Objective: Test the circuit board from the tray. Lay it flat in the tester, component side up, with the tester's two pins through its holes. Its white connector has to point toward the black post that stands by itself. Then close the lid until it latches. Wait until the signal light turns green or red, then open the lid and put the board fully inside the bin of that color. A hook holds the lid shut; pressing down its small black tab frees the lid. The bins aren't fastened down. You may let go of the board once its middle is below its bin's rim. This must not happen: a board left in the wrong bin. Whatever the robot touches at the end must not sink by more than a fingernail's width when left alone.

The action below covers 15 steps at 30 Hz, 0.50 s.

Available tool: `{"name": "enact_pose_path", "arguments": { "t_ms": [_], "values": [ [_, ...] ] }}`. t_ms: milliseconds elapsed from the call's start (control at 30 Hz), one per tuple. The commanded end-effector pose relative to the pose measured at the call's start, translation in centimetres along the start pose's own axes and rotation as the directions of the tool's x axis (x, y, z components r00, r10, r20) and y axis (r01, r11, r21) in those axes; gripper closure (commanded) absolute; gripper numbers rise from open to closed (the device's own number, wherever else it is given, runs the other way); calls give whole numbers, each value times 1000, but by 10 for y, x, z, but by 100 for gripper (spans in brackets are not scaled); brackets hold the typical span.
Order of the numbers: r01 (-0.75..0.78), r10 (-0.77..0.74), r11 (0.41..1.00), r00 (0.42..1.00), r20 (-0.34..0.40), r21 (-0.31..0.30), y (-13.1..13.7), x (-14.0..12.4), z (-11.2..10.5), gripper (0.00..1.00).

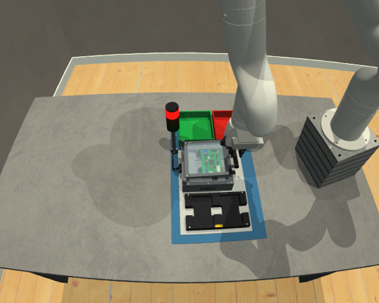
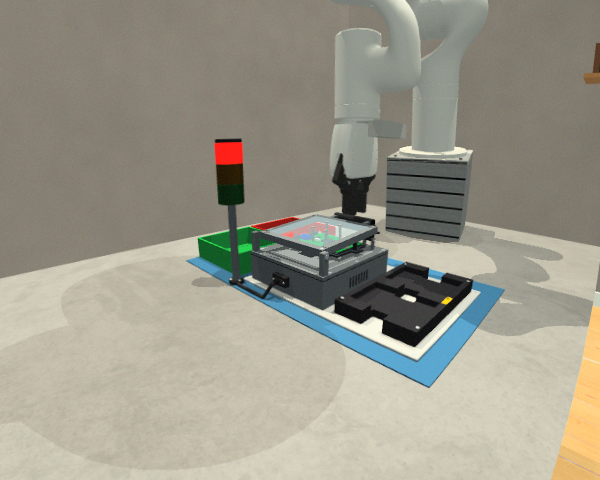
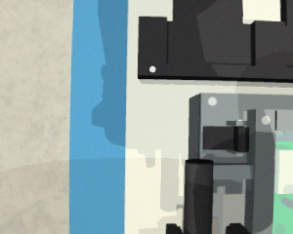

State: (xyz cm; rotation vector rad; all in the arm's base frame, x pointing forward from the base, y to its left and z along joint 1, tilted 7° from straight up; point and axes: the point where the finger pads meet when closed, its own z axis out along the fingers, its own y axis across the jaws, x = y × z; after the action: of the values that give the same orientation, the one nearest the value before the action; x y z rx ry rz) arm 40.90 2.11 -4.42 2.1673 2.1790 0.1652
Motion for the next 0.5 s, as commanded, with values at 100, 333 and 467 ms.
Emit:
{"name": "enact_pose_path", "arguments": {
  "t_ms": [100, 333, 467],
  "values": [
    [0, 0, 1000, 1000, 0, -1, 1, 0, 0, 72],
    [0, 0, 1000, 1000, 0, -1, 1, 0, 5, 72],
    [0, 0, 1000, 1000, 0, -1, 1, 0, 13, 72]
  ]
}}
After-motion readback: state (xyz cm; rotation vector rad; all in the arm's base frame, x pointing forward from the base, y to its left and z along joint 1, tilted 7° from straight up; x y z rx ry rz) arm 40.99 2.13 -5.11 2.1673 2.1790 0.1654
